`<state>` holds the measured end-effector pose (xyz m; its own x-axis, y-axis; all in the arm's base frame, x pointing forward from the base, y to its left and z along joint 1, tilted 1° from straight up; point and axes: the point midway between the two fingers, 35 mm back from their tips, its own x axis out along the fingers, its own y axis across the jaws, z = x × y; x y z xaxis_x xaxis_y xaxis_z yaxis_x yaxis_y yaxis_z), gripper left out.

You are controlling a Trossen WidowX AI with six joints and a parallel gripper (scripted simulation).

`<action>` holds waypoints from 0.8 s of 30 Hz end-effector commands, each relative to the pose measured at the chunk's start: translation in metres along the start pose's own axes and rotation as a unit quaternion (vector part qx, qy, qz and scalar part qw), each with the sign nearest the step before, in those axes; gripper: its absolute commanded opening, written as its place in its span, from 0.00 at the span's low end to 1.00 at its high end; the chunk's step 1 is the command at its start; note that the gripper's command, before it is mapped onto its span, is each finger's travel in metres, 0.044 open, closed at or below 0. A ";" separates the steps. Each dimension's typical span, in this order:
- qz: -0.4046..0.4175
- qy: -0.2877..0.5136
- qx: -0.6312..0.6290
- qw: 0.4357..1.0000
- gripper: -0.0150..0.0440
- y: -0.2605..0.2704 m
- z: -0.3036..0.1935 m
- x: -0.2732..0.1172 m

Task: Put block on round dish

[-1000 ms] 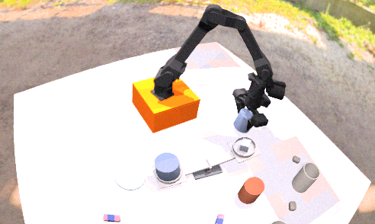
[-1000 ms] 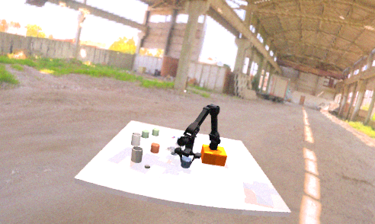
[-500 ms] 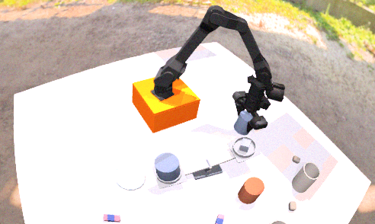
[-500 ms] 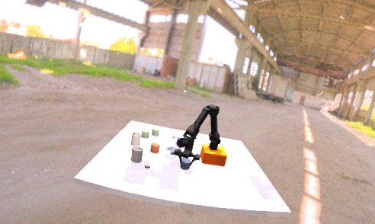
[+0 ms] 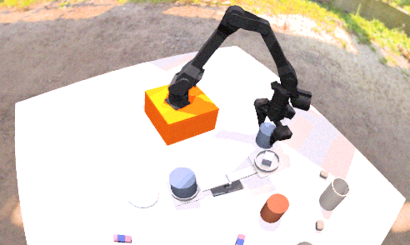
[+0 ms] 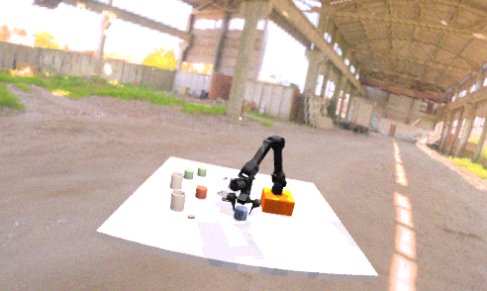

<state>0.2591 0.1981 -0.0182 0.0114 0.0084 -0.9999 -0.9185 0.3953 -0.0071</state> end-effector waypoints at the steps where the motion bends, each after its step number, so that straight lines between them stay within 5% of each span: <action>1: -0.006 -0.010 0.001 1.000 1.00 -0.002 0.004 -0.032; 7: -0.007 -0.011 0.002 1.000 1.00 -0.002 0.003 -0.048; 14: -0.008 -0.011 0.066 0.998 0.69 -0.027 -0.006 -0.057; 24: -0.009 -0.016 0.212 0.977 0.69 -0.083 -0.037 -0.084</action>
<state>0.3118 0.1423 0.0588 0.0441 0.0179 -0.9989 -0.7234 0.6902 -0.0196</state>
